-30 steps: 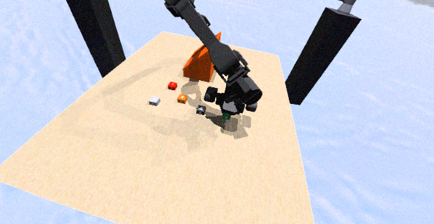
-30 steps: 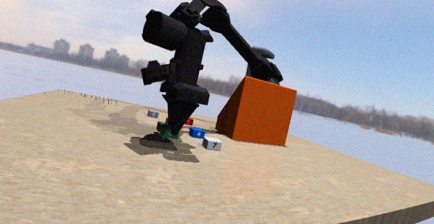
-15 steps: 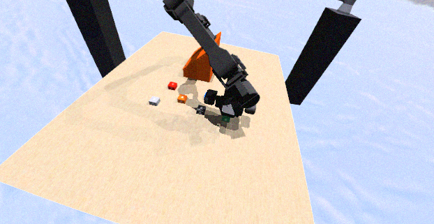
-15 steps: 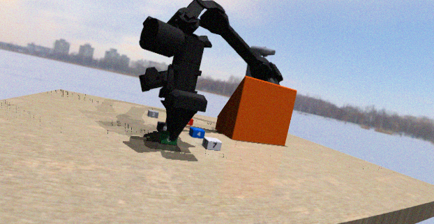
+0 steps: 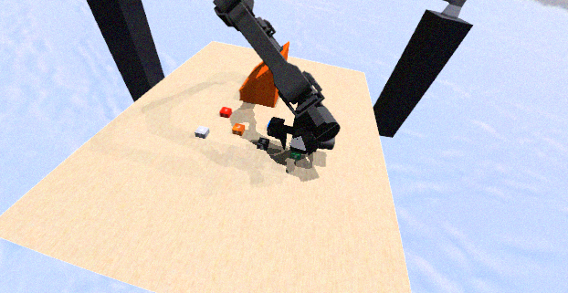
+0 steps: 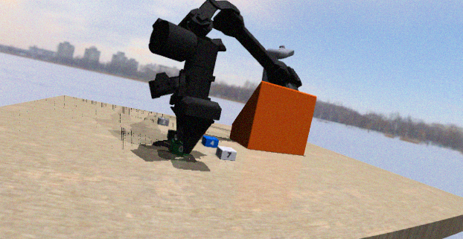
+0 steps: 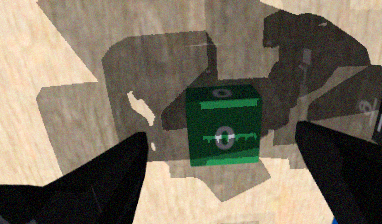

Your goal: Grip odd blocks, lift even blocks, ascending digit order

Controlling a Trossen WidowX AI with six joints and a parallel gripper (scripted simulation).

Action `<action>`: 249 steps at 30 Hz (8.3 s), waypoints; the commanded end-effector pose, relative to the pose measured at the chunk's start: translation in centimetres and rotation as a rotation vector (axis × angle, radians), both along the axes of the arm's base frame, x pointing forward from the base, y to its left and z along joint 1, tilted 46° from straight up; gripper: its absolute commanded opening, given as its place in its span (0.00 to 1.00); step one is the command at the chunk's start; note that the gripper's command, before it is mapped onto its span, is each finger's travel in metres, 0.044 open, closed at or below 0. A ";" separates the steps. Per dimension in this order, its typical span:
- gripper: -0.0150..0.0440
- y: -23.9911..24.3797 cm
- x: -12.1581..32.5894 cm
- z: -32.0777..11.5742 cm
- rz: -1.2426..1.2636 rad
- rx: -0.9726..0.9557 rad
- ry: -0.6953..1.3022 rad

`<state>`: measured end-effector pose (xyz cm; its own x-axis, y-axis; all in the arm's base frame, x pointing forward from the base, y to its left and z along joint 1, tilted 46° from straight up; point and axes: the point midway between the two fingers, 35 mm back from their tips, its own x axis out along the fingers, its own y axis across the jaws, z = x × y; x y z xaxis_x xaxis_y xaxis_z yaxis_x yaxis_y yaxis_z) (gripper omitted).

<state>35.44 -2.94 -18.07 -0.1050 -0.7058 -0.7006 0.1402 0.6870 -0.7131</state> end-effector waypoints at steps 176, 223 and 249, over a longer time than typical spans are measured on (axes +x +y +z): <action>0.46 -8.9 -11.7 27.5 0.003 -0.010 0.015; 0.93 -20.3 -3.2 22.1 0.003 -0.017 0.009; 0.46 -20.9 -3.3 21.6 0.003 -0.018 0.009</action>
